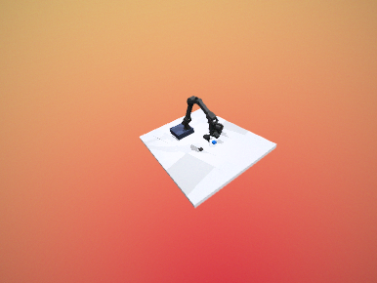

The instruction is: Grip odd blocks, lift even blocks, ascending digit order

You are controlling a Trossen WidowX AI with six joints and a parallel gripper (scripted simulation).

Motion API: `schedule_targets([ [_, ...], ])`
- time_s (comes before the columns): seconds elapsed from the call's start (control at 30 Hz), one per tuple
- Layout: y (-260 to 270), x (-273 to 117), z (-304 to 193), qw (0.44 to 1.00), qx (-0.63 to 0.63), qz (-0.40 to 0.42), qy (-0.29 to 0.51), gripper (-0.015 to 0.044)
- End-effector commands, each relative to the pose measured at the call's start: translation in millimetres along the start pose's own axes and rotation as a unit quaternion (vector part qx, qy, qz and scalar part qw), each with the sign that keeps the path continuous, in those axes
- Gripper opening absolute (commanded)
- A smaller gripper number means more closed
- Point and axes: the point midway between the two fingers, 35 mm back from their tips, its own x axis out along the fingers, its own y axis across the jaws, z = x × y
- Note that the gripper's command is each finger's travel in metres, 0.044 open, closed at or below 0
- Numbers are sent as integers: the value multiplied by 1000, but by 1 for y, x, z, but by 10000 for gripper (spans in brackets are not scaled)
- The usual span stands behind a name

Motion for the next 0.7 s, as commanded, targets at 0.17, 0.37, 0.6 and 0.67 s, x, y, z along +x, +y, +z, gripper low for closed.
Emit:
schedule_targets([
  [0.17,23,-36,-7,1000,0,3,-11,400],
  [0.37,102,-85,-66,1000,0,7,-8,400],
  [0.6,125,-104,-97,1000,0,8,-7,400],
  [0.67,125,-104,-97,1000,0,8,-7,400],
])
